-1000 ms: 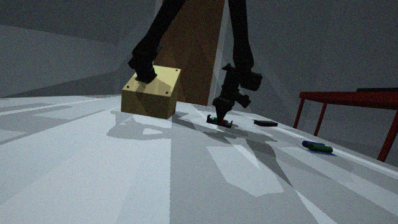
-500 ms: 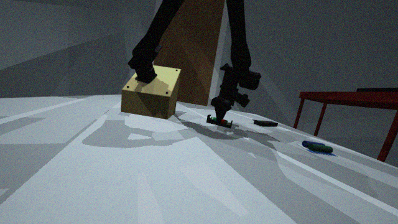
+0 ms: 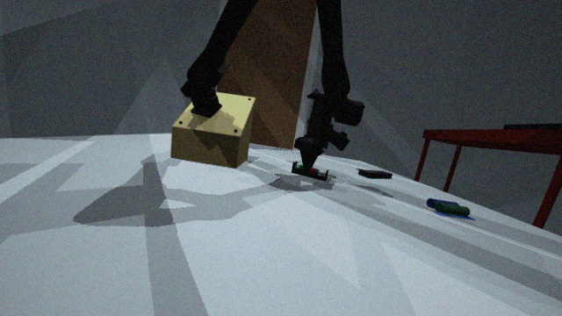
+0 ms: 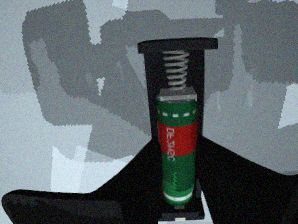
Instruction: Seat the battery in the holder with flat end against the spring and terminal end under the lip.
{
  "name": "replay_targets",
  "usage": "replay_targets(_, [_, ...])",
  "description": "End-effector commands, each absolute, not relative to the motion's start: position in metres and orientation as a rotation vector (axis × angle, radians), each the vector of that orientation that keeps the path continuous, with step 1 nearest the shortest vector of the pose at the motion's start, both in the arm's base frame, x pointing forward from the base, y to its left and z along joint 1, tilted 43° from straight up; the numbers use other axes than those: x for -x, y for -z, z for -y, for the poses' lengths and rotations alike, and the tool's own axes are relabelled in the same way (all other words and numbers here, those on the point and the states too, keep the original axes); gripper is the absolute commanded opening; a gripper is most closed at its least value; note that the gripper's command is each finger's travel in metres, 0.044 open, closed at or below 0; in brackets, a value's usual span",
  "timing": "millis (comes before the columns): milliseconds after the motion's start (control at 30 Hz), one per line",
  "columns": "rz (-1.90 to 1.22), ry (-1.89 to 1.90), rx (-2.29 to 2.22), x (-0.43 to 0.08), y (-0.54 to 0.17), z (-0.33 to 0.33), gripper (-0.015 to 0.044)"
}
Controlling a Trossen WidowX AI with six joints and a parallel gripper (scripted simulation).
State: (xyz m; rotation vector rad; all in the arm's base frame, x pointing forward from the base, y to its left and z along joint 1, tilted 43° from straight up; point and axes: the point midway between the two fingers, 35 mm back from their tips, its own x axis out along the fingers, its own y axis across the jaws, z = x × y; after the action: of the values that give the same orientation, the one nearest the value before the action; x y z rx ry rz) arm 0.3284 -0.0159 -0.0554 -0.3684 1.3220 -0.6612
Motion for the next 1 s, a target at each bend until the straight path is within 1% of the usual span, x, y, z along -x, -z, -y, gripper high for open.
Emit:
replay_targets(0, [-1.323, 0.66, 0.37, -0.327, 0.055, 0.016, 0.0058])
replay_targets(300, [-1.322, 0.66, 0.37, -0.327, 0.055, 0.016, 0.0058])
replay_targets(433, [-1.322, 0.66, 0.37, -0.327, 0.055, 0.016, 0.0161])
replay_targets(900, [-1.322, 0.66, 0.367, -0.325, 0.045, 0.006, 0.0161])
replay_targets(967, [-1.326, 0.658, 0.375, -0.324, 0.043, 0.002, 0.0213])
